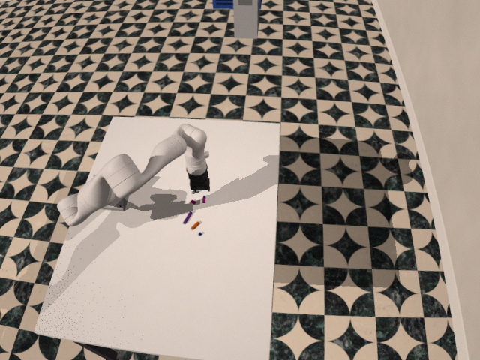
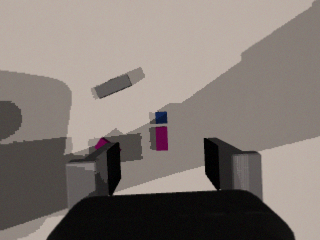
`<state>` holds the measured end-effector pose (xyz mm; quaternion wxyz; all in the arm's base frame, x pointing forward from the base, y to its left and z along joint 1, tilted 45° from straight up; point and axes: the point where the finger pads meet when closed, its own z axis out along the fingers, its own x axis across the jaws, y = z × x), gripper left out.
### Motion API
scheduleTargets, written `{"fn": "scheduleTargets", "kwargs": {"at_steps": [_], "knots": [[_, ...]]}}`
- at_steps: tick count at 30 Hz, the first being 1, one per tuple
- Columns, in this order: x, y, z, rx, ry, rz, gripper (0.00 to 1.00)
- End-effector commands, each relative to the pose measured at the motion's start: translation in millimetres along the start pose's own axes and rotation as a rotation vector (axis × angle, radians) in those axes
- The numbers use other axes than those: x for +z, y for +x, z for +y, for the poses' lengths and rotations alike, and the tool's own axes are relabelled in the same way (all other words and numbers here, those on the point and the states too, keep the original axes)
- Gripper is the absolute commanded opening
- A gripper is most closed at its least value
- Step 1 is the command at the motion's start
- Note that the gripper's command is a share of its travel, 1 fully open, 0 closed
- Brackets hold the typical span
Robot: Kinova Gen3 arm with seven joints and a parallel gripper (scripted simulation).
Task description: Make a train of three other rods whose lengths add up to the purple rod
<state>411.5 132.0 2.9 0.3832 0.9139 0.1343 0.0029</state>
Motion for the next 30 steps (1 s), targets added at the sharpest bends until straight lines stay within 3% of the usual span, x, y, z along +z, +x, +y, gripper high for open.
{"fn": "scheduleTargets", "kwargs": {"at_steps": [1,30], "knots": [[-3.6,1.2,-1.9,-0.010,0.005,0.005,1.00],[-2.0,3.6,-4.8,0.102,0.006,0.003,1.00]]}}
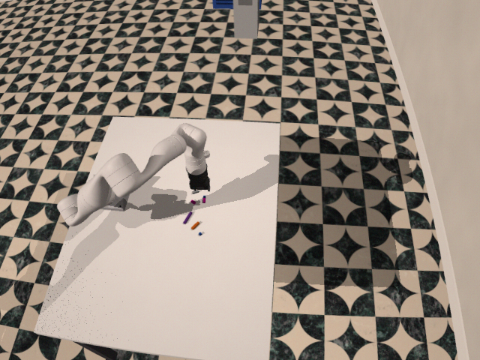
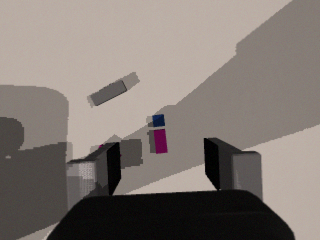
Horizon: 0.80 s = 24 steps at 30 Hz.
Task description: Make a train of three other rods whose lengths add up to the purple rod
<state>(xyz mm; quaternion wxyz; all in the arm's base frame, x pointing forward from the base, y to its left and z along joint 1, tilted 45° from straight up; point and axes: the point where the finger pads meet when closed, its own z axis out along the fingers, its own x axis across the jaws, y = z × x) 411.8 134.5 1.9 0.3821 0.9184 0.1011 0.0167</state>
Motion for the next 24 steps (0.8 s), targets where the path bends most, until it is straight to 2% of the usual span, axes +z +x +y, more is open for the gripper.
{"fn": "scheduleTargets", "kwargs": {"at_steps": [1,15,24], "knots": [[-1.0,2.4,-3.3,0.038,0.006,0.002,1.00],[0.0,5.1,-5.2,0.177,0.002,0.002,1.00],[1.9,7.6,-5.0,0.335,-0.004,-0.001,1.00]]}}
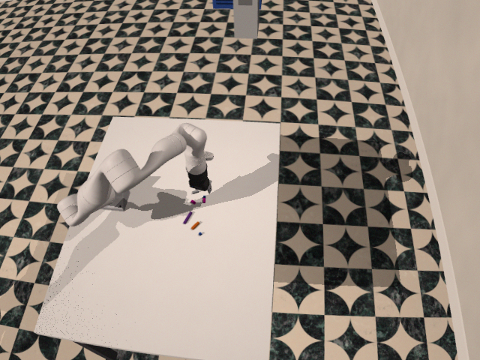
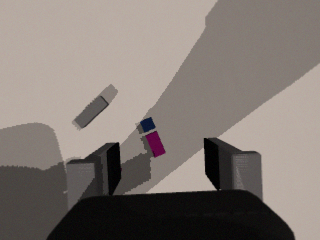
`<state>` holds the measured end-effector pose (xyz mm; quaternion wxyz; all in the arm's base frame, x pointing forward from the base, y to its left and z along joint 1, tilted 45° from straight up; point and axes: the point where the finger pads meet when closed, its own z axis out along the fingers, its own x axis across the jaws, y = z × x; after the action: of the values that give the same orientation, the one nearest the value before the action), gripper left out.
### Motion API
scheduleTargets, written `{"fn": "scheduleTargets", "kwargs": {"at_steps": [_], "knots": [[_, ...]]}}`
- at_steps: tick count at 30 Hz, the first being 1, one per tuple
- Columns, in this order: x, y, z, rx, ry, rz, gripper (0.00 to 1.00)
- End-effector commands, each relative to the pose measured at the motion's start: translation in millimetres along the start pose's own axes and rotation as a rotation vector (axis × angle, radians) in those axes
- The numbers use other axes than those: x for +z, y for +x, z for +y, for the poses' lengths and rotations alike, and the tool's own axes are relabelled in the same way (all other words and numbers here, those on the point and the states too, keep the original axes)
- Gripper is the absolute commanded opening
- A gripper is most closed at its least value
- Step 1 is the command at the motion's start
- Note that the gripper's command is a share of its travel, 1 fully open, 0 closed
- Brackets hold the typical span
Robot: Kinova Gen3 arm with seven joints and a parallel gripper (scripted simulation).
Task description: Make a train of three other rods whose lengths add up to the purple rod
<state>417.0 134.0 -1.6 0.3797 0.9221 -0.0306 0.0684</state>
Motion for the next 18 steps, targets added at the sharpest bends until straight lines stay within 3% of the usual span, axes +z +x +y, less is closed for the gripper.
{"fn": "scheduleTargets", "kwargs": {"at_steps": [1,18], "knots": [[-1.4,1.4,-4.4,0.072,0.004,0.004,1.00],[0.8,5.3,-8.7,0.431,0.003,-0.001,1.00]]}}
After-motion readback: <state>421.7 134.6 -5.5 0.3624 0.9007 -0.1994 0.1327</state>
